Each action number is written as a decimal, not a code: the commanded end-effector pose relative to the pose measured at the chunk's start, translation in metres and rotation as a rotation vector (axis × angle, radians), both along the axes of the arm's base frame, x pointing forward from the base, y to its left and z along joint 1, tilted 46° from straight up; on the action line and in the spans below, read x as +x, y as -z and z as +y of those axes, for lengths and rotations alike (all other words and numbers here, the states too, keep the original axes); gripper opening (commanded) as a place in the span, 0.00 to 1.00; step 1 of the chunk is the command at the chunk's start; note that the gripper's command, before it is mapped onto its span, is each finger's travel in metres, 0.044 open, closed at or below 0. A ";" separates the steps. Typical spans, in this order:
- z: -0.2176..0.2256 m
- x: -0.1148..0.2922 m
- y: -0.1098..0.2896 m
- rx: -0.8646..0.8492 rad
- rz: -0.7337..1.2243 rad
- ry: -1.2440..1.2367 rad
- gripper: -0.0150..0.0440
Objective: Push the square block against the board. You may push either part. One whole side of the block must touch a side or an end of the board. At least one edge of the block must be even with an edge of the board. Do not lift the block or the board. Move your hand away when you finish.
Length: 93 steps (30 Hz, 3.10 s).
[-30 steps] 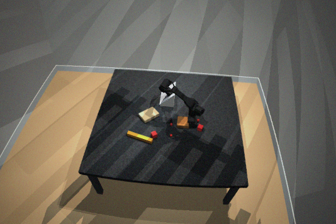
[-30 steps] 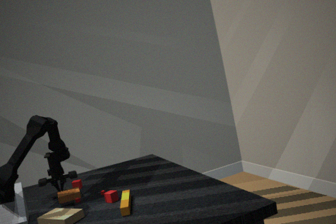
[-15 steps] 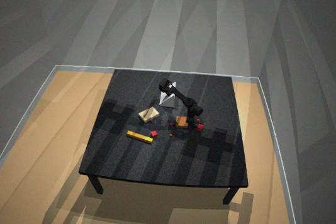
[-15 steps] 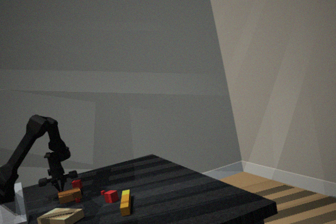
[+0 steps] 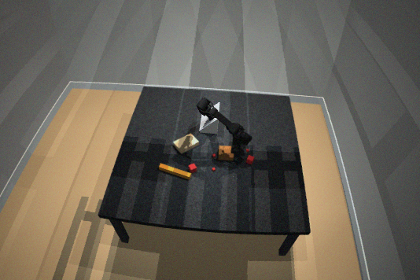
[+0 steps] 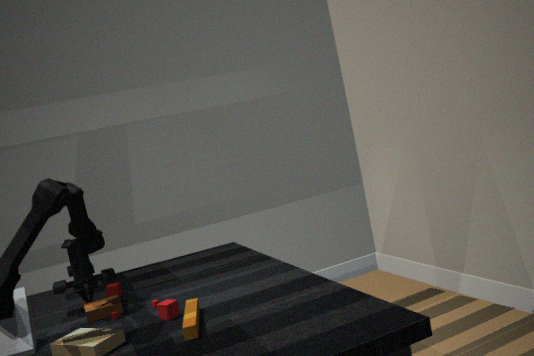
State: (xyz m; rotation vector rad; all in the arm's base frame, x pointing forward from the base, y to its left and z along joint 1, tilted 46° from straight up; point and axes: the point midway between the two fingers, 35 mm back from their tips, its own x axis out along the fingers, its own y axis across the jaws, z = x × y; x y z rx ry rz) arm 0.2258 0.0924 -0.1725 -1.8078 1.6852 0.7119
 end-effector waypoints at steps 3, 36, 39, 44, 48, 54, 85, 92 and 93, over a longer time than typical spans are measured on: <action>-0.008 0.000 -0.004 -0.011 0.004 0.004 0.25; -0.027 0.004 -0.024 -0.011 0.005 0.003 0.25; -0.029 0.004 -0.026 -0.011 0.005 0.003 0.25; -0.031 0.005 -0.028 -0.011 0.005 0.003 0.25; -0.034 0.006 -0.031 -0.011 0.005 0.003 0.25; -0.037 0.007 -0.034 -0.012 0.005 0.003 0.25; -0.055 0.012 -0.052 -0.012 0.005 0.002 0.25; -0.049 0.013 -0.047 -0.012 0.005 0.003 0.25; -0.048 0.013 -0.046 -0.012 0.005 0.003 0.25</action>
